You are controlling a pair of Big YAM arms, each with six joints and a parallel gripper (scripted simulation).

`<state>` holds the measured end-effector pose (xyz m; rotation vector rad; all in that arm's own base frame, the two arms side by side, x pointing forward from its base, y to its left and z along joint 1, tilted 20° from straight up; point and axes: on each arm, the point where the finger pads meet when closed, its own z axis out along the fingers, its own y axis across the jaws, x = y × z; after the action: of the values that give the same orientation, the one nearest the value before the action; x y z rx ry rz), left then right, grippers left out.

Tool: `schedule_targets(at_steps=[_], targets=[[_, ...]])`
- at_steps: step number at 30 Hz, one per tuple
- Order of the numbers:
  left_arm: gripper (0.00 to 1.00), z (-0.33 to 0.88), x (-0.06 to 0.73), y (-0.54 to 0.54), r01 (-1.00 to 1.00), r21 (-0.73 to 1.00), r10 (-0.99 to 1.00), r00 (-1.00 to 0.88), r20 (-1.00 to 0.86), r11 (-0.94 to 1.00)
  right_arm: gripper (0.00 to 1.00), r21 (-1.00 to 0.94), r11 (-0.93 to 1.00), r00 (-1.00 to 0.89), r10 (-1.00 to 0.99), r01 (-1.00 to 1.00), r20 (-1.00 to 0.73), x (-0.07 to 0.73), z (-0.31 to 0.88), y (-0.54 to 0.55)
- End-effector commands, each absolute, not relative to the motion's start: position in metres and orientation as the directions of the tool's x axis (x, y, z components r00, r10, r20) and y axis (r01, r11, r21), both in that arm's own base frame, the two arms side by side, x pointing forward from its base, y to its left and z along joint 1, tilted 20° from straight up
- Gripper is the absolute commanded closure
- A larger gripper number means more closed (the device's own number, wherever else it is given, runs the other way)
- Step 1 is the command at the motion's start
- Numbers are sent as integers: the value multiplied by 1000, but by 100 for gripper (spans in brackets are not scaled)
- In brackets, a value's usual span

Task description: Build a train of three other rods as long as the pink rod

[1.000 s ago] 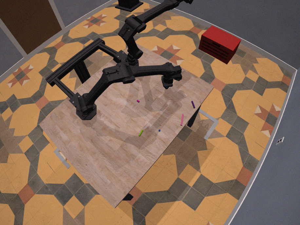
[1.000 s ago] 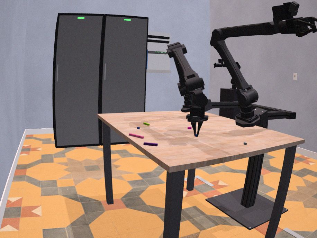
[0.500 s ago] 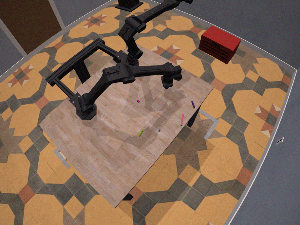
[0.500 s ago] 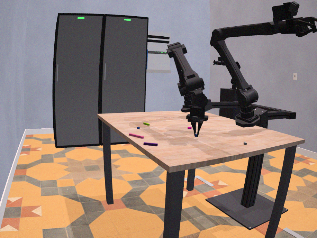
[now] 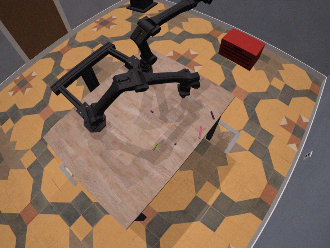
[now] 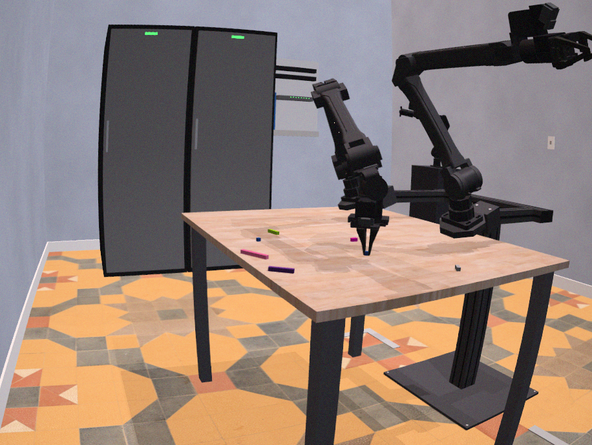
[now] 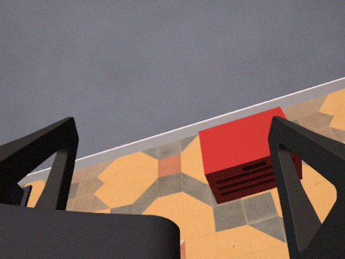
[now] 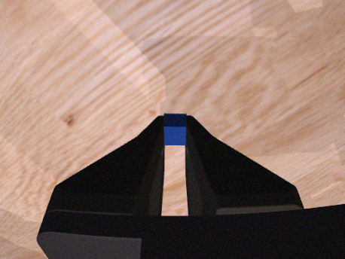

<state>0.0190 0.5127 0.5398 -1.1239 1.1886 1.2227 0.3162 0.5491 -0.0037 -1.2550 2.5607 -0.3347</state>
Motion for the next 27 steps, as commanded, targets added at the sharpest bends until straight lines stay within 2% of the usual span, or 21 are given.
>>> schedule_targets(at_steps=[1, 27], targets=[[0, 550, 12, 506, -1000, 0, 99, 2, -995, 22, 96, -313, 586, -565, -809, -748, -164, 315, 1, 567], [0, 550, 12, 506, -1000, 0, 99, 2, -995, 22, 96, -310, 588, -564, -807, -747, -174, 317, 6, 573]])
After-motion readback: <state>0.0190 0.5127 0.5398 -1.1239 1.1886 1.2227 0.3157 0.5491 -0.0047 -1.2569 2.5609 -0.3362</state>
